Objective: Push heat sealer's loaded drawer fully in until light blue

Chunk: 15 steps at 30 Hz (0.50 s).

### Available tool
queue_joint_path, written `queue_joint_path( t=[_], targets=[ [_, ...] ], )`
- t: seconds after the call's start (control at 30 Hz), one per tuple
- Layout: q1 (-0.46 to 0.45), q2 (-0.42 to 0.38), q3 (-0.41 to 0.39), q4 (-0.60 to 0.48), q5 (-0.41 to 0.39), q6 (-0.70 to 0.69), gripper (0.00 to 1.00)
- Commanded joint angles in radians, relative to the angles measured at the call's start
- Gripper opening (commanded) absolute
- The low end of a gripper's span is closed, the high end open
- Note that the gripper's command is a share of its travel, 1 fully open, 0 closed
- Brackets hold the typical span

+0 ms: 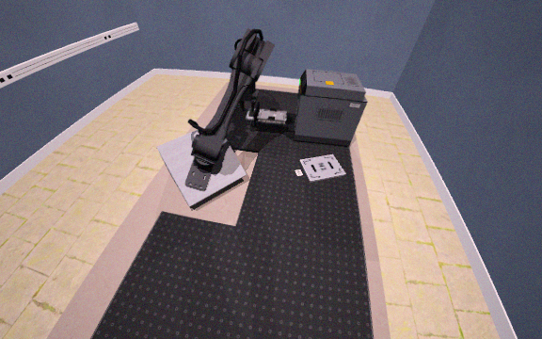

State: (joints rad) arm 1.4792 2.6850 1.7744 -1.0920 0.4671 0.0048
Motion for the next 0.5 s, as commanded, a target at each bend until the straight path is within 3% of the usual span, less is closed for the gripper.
queue_joint_path(
  t=[0.0,0.47],
  targets=[
    [-0.006,-0.003,-0.028,0.043,0.012,-0.018,0.45],
    [-0.01,0.001,-0.065,0.108,0.02,-0.038,0.45]
  ],
)
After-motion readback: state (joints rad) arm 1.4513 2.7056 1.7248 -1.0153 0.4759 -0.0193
